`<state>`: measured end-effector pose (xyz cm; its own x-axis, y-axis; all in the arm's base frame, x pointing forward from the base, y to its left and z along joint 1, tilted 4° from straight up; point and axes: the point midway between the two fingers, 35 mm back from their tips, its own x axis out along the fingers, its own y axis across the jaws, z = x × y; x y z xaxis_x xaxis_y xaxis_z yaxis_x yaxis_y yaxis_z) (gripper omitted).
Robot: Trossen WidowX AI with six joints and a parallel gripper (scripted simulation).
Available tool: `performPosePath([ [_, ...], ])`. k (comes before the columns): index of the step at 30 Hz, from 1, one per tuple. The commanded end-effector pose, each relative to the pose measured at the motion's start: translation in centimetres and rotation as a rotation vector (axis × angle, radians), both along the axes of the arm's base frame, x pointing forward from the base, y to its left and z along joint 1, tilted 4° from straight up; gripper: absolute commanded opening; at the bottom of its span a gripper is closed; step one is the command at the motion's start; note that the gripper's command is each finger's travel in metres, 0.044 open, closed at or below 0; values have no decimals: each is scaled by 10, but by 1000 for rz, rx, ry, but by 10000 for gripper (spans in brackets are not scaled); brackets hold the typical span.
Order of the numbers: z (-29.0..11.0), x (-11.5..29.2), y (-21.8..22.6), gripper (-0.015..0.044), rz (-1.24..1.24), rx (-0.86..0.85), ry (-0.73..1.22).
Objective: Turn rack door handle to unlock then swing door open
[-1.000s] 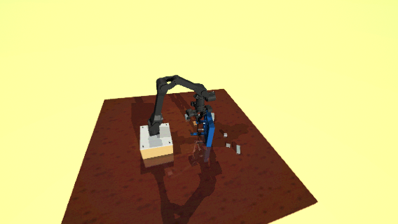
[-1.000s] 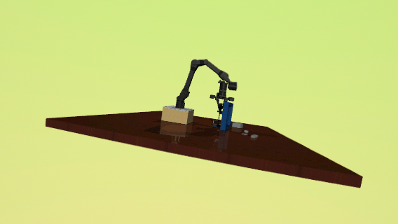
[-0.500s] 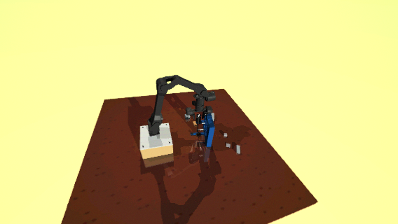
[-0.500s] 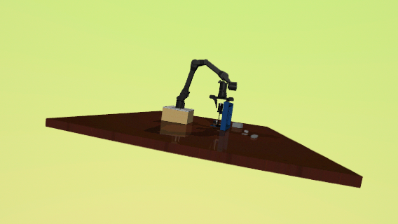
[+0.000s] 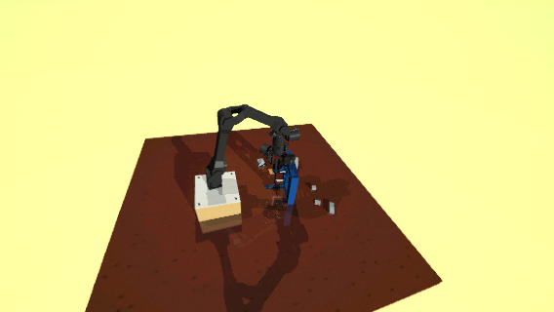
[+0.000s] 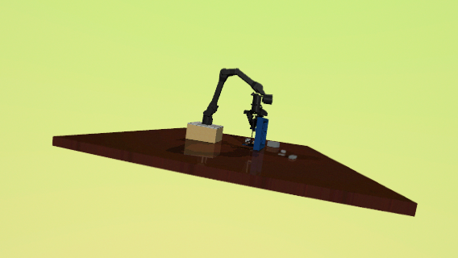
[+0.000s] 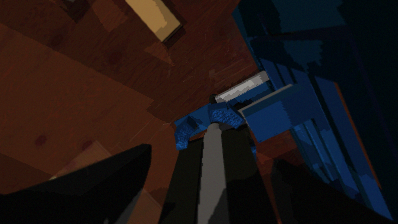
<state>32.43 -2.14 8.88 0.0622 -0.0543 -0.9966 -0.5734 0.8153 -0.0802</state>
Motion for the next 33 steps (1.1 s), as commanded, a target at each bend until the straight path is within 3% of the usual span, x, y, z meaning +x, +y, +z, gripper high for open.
performPosePath([
  [1, 0, 1, -3, 282, -198, 8, -13],
  [33, 0, 1, -3, 282, -1778, 110, -102],
])
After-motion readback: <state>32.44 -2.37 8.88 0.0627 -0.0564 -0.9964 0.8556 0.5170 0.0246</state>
